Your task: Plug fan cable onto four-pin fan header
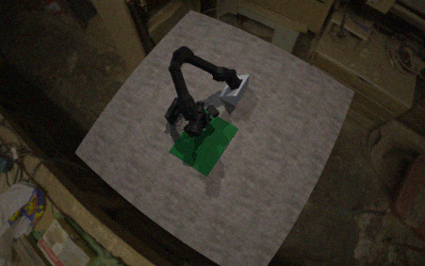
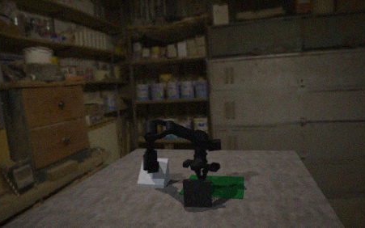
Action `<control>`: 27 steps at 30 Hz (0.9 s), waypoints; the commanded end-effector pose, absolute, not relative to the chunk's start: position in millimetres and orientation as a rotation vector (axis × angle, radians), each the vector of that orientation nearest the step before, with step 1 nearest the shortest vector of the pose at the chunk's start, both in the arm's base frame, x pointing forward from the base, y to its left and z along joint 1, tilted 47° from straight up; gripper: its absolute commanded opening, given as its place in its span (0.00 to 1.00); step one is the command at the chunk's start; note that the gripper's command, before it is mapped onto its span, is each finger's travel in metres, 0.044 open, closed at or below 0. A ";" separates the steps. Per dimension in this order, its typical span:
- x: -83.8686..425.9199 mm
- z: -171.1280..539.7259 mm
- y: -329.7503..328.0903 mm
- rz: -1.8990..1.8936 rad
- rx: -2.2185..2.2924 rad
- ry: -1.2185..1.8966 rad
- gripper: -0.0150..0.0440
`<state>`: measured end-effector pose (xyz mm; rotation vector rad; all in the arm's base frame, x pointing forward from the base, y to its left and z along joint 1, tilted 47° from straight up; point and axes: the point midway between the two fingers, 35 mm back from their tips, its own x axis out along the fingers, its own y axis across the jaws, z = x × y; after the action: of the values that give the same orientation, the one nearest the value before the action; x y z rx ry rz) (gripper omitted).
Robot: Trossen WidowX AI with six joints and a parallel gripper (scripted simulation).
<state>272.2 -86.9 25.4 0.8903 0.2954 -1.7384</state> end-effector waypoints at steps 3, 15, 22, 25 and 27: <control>271.4 24.5 -88.4 -1.735 0.882 0.298 0.25; 271.0 21.3 -91.9 -1.735 0.882 0.298 0.25; 270.5 18.5 -94.9 -1.735 0.882 0.298 0.25; 270.3 17.3 -96.2 -1.735 0.882 0.298 0.25; 270.2 16.5 -97.0 -1.735 0.882 0.297 0.25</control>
<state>271.3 -94.8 18.4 0.8889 0.2952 -1.7353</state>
